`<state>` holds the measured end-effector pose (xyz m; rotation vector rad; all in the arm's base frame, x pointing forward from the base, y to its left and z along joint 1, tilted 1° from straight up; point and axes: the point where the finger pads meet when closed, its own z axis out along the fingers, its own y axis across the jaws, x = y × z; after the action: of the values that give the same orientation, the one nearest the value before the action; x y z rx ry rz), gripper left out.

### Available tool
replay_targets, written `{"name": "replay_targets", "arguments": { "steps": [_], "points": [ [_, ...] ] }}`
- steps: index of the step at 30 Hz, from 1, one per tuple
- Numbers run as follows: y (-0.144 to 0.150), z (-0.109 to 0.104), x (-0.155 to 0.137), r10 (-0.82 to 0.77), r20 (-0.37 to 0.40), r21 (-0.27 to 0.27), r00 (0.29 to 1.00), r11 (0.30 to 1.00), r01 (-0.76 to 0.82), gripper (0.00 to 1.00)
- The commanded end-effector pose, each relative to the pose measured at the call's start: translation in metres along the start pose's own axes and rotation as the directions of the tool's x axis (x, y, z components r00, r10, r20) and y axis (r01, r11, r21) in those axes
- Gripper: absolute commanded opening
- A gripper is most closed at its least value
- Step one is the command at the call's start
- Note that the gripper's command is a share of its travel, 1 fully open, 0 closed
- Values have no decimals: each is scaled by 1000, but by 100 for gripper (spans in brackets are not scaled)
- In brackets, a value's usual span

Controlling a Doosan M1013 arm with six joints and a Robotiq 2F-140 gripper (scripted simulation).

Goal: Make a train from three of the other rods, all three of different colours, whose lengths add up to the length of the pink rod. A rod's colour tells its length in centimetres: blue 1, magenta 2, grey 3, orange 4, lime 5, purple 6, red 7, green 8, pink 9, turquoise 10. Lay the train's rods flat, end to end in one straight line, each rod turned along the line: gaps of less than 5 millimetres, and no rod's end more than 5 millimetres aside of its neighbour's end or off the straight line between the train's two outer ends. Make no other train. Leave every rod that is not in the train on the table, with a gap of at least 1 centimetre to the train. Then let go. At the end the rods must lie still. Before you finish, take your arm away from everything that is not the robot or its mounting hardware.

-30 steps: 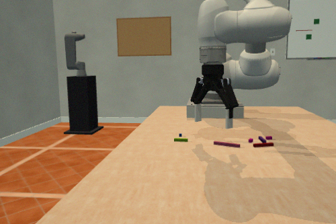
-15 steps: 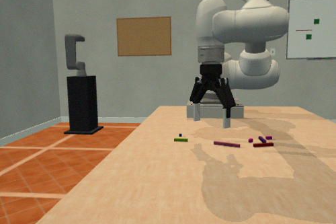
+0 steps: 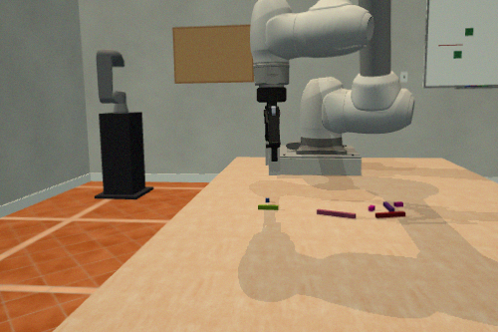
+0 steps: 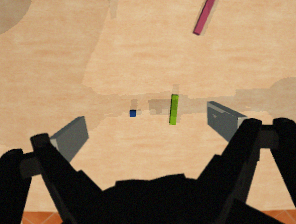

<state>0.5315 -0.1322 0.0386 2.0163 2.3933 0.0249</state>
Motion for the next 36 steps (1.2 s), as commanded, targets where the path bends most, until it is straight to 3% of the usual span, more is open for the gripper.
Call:
{"name": "replay_targets", "arguments": {
  "steps": [1,2,36],
  "points": [
    [-23,-2,-11,121,1,8,993,993,-121,100],
    [-23,-2,-11,121,1,8,993,993,-121,15],
    [-23,-2,-11,121,1,8,993,993,-121,15]
  ]
}}
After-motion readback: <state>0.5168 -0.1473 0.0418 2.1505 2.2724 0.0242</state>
